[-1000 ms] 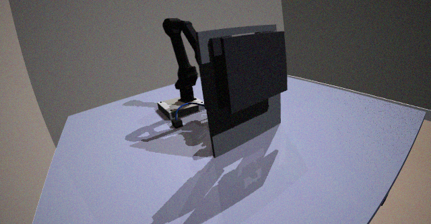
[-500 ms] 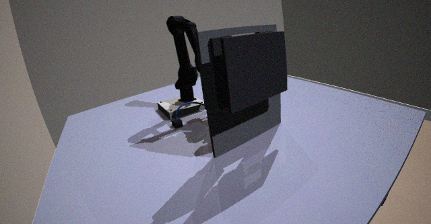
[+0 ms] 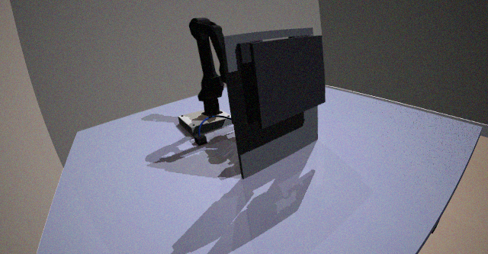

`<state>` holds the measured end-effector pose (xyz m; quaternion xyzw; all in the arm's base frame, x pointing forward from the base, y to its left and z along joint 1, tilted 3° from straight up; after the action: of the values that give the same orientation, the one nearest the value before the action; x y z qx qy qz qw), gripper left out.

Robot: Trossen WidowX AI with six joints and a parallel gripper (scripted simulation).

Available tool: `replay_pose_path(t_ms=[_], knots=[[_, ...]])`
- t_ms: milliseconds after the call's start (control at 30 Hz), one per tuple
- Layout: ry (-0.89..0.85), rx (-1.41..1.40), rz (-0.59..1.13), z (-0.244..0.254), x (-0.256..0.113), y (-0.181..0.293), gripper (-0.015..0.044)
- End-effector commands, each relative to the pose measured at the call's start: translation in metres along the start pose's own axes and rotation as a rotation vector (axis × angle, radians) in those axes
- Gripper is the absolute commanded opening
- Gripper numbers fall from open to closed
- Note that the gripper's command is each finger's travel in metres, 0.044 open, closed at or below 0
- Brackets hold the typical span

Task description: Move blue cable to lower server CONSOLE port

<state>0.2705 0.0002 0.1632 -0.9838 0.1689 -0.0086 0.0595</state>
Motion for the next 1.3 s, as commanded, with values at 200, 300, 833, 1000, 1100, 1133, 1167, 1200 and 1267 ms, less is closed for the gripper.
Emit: replay_pose_path(t_ms=[200, 300, 833, 1000, 1100, 1133, 1167, 1200, 1267], knots=[[0.012, 0.007, -0.016, -0.002, 0.006, 0.002, 0.0], [0.013, 0.007, -0.016, -0.002, 0.007, 0.002, 0.0], [0.014, 0.007, -0.017, -0.003, 0.013, 0.003, 0.0], [0.015, 0.007, -0.017, -0.003, 0.015, 0.003, 0.0], [0.015, 0.007, -0.017, -0.003, 0.016, 0.003, 0.0], [0.015, 0.007, -0.017, -0.003, 0.017, 0.003, 0.0], [0.015, 0.007, -0.017, -0.003, 0.017, 0.003, 0.0], [0.015, 0.007, -0.017, -0.003, 0.017, 0.003, 0.0], [0.015, 0.007, -0.017, -0.003, 0.018, 0.003, 0.0]])
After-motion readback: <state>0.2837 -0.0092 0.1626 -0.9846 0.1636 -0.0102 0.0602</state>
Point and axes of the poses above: the point midway between the two fingers, 35 mm back from their tips, its own x axis out along the fingers, its own z axis across the jaws, y = z × x, the point moved 7 cm from there along -x, back along the fingers, and after that the axes turned 3 degrees about x, right-handed, at the moved point
